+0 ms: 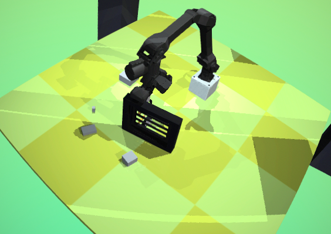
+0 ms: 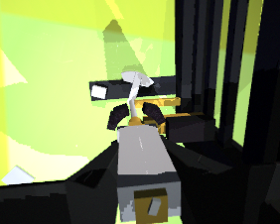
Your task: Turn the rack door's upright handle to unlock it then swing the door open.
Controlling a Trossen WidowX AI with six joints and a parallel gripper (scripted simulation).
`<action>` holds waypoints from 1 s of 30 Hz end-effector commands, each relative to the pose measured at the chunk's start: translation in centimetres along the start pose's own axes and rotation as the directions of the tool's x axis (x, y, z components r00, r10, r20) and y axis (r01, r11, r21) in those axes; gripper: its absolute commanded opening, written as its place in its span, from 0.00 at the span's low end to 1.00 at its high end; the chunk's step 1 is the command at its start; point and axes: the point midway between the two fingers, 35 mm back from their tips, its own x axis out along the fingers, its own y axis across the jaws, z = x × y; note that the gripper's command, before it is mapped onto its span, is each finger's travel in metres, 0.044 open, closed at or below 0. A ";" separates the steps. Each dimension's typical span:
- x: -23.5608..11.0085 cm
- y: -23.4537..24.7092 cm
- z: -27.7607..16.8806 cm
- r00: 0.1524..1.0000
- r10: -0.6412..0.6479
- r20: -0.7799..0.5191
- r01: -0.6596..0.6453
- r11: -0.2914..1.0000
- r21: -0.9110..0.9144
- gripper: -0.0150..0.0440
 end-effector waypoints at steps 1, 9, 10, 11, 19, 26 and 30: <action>0.0 0.8 0.3 1.000 0.009 0.006 -0.009 0.996 0.088 0.28; 0.0 1.9 0.9 1.000 0.009 0.007 -0.011 0.967 0.253 0.28; 0.0 2.1 1.0 1.000 0.010 0.007 -0.011 0.962 0.273 0.28; 0.0 2.3 1.1 1.000 0.010 0.007 -0.011 0.956 0.292 0.28; 0.0 3.9 1.9 1.000 0.011 0.008 -0.013 0.903 0.430 0.28; 0.0 5.2 3.0 1.000 0.012 0.009 -0.015 0.846 0.534 0.28; 0.0 6.0 3.6 1.000 0.013 0.009 -0.016 0.810 0.586 0.28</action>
